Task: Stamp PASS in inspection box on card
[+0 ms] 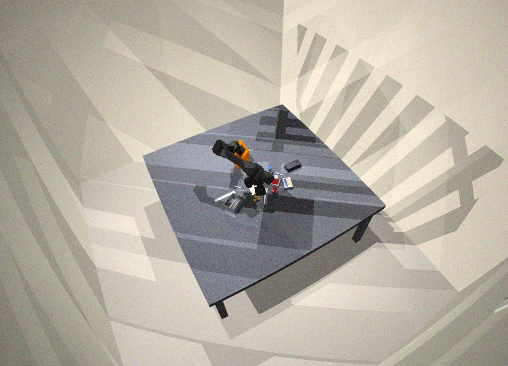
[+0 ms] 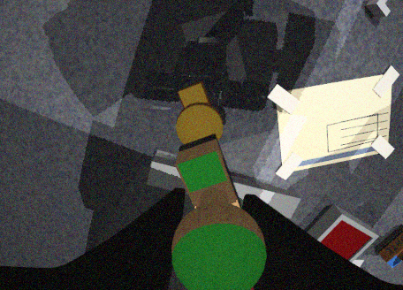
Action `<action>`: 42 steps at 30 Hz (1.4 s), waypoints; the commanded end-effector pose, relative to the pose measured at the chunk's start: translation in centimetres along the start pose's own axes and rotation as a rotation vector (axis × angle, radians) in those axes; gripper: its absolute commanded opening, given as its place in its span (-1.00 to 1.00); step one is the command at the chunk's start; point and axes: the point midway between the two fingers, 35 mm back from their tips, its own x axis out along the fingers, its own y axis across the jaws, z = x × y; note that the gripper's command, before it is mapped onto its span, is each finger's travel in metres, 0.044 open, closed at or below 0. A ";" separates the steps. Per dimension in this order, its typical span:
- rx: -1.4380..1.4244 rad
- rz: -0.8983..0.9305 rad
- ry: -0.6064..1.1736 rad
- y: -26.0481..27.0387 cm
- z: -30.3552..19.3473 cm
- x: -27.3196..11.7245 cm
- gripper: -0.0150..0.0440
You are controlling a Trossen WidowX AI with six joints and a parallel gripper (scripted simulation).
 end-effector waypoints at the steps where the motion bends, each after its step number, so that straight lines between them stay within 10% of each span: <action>1: -0.002 -0.007 0.006 -2.0 -2.6 0.0 -0.49; 20: 0.000 -0.006 -0.014 -13.5 -11.4 0.3 -0.49; 42: -0.002 -0.008 -0.014 -13.6 -11.5 1.5 -0.49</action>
